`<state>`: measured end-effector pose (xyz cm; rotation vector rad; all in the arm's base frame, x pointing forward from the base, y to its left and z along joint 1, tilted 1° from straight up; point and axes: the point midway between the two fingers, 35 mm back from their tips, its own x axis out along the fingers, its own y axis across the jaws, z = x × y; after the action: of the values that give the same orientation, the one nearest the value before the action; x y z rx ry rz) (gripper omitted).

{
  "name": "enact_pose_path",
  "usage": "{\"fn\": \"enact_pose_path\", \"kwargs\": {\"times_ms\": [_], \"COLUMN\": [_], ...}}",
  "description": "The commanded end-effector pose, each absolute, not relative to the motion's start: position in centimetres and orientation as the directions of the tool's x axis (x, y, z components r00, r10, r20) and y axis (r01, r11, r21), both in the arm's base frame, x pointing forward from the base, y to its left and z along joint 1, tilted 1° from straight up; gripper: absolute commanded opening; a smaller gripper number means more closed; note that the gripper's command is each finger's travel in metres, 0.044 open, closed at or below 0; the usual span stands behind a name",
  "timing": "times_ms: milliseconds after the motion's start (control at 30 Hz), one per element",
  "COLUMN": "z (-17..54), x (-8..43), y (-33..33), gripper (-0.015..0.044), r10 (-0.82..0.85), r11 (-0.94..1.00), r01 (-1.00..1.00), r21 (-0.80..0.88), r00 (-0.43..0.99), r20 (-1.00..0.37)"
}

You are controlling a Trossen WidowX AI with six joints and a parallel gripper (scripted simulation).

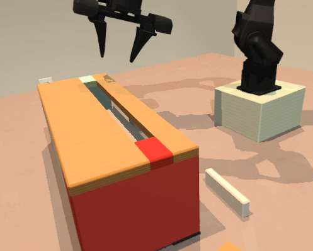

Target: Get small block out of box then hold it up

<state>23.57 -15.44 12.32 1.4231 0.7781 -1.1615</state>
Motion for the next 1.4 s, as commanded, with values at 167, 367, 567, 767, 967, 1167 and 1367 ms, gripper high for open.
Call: {"fn": "enact_pose_path", "kwargs": {"times_ms": [167, 367, 567, 767, 967, 1167, 1367], "z": [12.0, 12.0, 12.0, 12.0, 6.4, 2.6, 2.0], "x": [21.7, 21.5, 21.5, 21.5, 22.4, 22.3, 22.3], "y": [-15.3, -15.3, -15.3, -15.3, -15.7, -15.4, -15.4], "gripper": [0.0285, 0.0285, 0.0285, 0.0285, 0.0285, 0.0285, 0.0285], "r10": [-0.061, -0.057, -0.057, -0.057, -0.057, -0.057, -0.057], "r11": [-0.992, -0.996, -0.996, -0.996, -0.996, -0.996, -0.996], "r01": [0.071, -0.092, -0.092, -0.092, -0.092, -0.092, -0.092], "r21": [0.1, 0.019, 0.019, 0.019, 0.019, 0.018, 0.018], "r00": [0.422, 0.434, 0.434, 0.434, 0.435, 0.435, 0.435], "r20": [-0.905, -0.899, -0.899, -0.899, -0.899, -0.899, -0.899]}}
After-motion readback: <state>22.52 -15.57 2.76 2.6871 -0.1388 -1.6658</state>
